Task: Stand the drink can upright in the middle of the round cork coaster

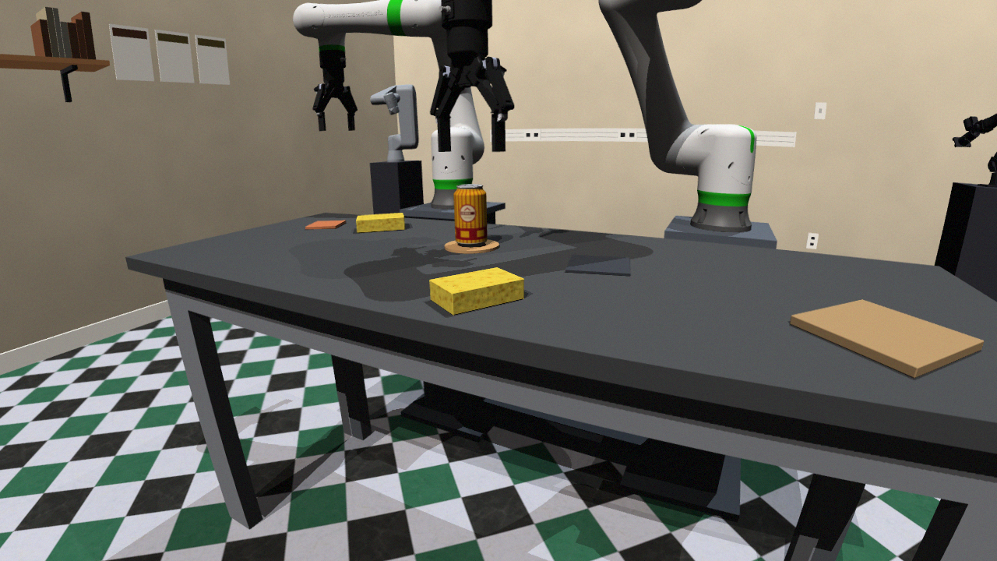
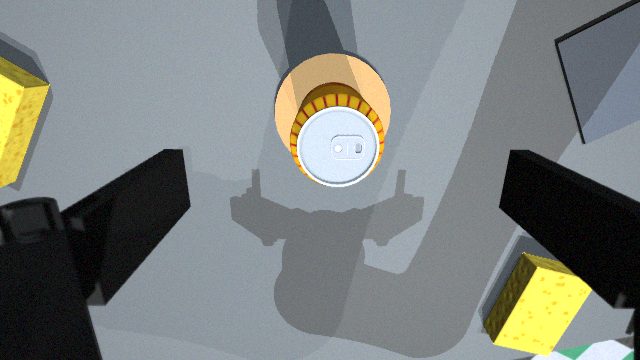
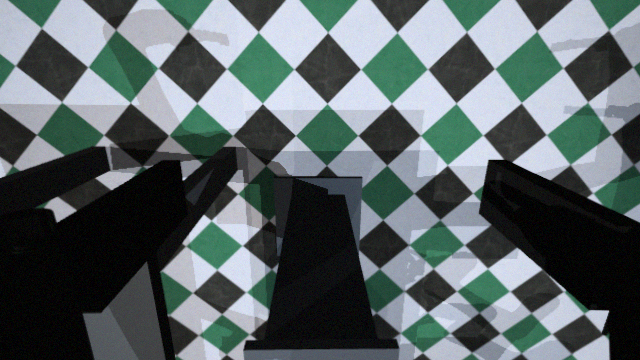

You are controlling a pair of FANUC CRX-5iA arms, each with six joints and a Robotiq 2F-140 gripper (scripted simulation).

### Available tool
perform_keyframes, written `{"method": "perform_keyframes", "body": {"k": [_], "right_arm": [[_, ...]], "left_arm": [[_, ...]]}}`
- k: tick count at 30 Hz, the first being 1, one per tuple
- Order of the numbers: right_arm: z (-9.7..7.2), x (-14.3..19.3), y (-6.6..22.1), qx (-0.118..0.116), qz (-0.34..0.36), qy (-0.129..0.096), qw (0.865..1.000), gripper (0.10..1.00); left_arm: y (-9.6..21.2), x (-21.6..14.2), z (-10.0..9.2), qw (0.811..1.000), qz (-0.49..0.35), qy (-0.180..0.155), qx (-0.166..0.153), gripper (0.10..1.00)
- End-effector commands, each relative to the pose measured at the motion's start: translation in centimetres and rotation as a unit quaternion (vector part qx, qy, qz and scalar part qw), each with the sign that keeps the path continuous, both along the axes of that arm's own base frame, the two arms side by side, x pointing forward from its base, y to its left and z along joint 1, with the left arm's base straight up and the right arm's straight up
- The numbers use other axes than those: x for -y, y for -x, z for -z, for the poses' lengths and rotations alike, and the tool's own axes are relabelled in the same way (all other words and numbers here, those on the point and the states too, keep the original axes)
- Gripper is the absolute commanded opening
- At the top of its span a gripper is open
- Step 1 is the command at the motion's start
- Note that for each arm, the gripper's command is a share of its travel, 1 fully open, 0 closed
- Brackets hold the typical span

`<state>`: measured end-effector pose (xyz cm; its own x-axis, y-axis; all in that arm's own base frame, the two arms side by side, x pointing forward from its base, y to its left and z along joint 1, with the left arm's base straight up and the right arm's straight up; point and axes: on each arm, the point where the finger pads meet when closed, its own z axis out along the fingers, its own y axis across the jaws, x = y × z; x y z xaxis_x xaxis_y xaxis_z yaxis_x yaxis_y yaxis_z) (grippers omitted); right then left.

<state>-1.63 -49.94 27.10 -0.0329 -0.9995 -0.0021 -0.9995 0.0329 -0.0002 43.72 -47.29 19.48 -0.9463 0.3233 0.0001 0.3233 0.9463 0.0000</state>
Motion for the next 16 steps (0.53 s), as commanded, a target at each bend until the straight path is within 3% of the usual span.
{"method": "perform_keyframes", "body": {"k": [1,16], "right_arm": [[-0.10,0.03,0.02,0.000,0.000,0.001,1.000,1.000],[-0.10,0.03,0.02,0.000,0.000,0.001,1.000,1.000]], "left_arm": [[-0.01,0.03,-0.12,1.000,0.000,0.001,0.001,1.000],[-0.01,0.03,-0.12,1.000,0.000,0.001,0.001,1.000]]}}
